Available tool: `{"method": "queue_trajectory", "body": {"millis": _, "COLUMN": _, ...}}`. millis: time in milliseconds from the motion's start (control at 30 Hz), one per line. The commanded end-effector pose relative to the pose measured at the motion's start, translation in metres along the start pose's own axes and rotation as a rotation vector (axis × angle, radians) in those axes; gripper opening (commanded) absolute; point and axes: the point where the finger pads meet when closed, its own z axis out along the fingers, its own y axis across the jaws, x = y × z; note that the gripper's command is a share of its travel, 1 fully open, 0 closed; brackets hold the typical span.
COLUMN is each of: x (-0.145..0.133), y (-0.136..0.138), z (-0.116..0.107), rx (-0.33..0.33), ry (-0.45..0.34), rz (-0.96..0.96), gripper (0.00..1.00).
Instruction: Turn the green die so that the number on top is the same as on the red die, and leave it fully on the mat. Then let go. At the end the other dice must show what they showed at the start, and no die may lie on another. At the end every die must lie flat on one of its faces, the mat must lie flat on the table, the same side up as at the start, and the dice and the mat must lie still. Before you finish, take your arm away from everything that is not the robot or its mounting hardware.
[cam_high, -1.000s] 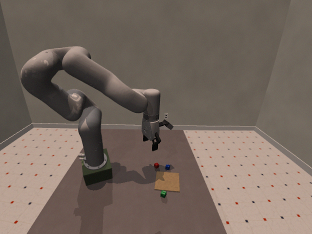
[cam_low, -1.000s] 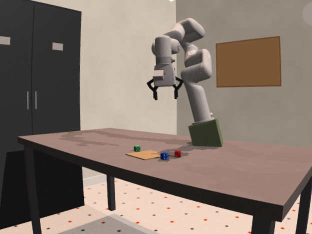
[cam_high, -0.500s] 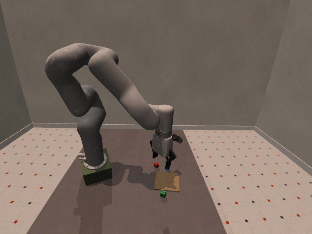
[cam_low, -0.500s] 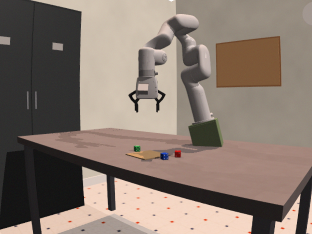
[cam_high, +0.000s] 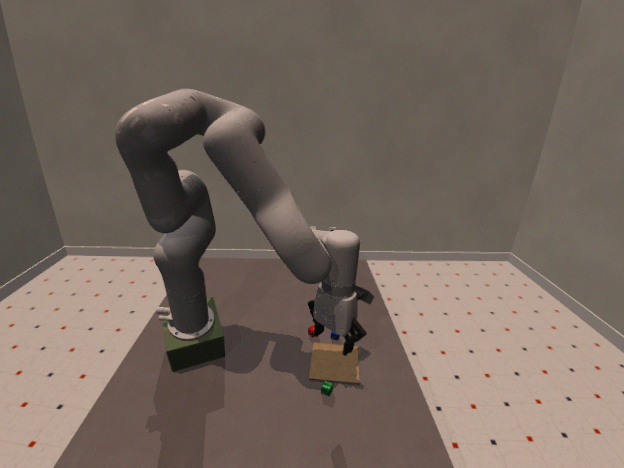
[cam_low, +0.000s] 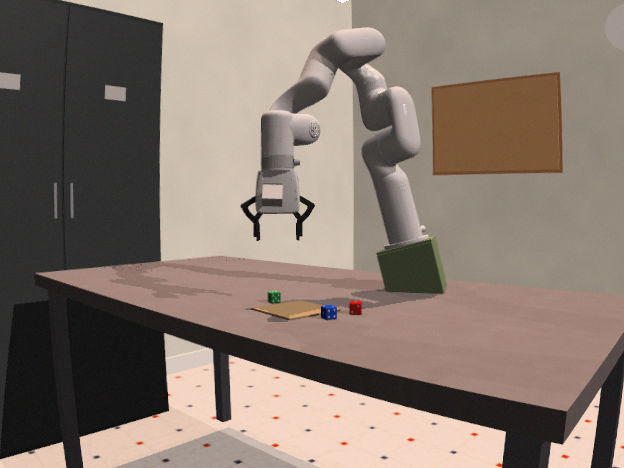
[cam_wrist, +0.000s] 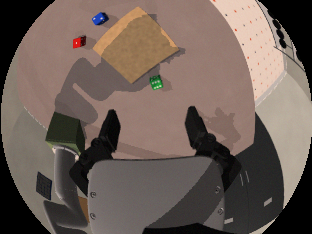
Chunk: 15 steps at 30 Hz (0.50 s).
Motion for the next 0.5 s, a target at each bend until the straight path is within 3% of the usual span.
{"method": "queue_trajectory", "body": {"millis": 0, "x": 0.001, "y": 0.002, "z": 0.0, "rx": -0.002, "ry": 0.002, "rz": 0.0, "gripper": 1.0}}
{"method": "queue_trajectory", "body": {"millis": 333, "x": 0.001, "y": 0.002, "z": 0.002, "rx": -0.003, "ry": 0.002, "rz": 0.0, "gripper": 1.0}}
{"method": "queue_trajectory", "body": {"millis": 467, "x": 0.001, "y": 0.003, "z": 0.018, "rx": -0.005, "ry": 0.001, "rz": 0.001, "gripper": 1.0}}
